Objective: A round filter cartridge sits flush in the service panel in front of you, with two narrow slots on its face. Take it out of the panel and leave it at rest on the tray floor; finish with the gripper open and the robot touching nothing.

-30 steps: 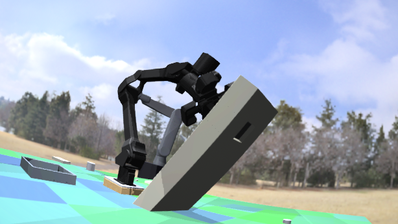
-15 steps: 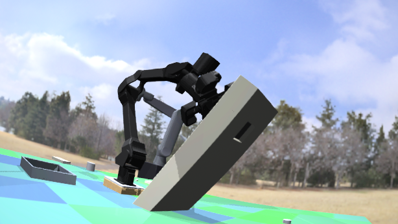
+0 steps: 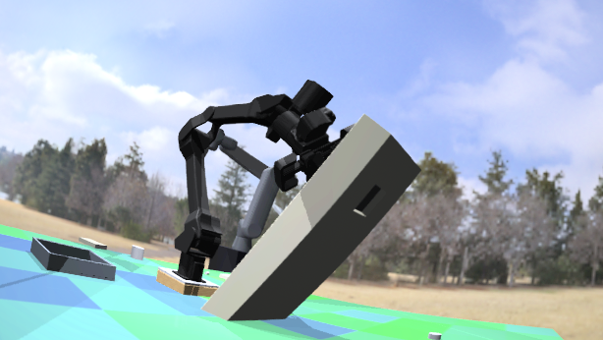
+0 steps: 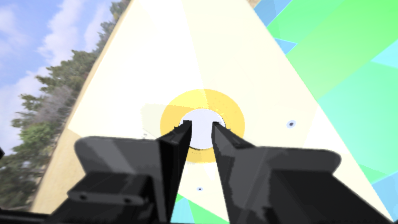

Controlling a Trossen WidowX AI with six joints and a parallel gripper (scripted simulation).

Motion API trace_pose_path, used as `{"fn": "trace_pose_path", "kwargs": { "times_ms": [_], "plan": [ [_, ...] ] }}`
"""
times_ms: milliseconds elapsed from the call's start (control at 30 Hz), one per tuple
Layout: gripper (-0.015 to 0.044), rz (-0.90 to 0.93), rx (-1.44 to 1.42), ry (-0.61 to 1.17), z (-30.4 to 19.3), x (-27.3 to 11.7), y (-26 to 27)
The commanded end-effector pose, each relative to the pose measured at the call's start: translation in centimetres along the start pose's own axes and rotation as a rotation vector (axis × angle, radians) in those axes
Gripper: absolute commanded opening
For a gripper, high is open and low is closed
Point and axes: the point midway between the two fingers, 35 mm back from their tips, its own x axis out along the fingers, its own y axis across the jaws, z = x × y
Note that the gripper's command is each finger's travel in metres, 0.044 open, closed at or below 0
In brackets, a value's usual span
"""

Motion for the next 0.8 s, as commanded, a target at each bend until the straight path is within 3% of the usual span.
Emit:
{"fn": "trace_pose_path", "kwargs": {
  "times_ms": [0,267,633,767],
  "plan": [
    [0.0,0.0,-0.006,0.007,-0.1,0.7,0.1],
    [0.0,0.0,-0.006,0.007,-0.1,0.7,0.1],
    [0.0,-0.004,-0.006,0.01,0.0,-6.8,0.1],
    [0.0,-0.004,-0.006,0.01,0.0,-7.3,0.0]
  ]
}}
